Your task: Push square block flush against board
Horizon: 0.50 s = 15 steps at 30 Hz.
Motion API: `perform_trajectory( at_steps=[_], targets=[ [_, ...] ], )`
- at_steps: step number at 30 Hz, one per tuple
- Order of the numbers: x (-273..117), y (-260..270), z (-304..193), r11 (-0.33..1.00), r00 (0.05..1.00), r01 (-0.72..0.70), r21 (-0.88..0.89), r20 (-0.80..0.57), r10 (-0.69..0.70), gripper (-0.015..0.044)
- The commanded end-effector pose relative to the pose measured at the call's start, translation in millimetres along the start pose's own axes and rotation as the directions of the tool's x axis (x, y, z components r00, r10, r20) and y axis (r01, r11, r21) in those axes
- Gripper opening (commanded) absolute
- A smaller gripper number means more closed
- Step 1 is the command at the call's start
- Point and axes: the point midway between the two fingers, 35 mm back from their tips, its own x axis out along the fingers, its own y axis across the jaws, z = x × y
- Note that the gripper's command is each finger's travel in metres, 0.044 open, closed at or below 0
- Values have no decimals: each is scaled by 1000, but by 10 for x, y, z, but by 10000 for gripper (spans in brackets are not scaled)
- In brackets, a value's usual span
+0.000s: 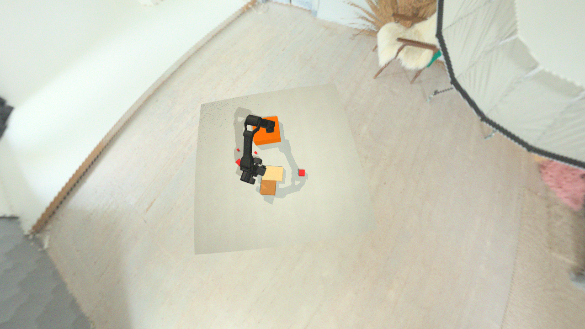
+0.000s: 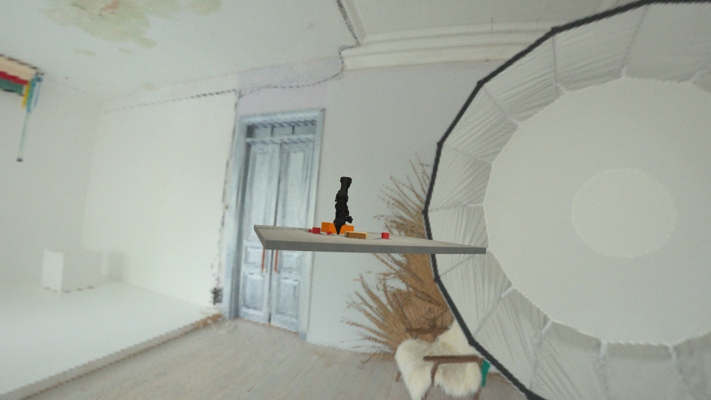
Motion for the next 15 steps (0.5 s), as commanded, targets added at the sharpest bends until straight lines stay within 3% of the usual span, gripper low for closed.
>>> perform_trajectory(
  at_steps=[1,5,9,15],
  targets=[
    [5,4,-70,1000,1000,0,-2,0,0,0],
    [-30,0,-65,1000,1000,0,0,0,0,0],
    [-516,-3,-66,1000,1000,0,-2,0,0,0],
    [-547,-4,-37,1000,1000,0,-7,0,0,0]
  ],
)
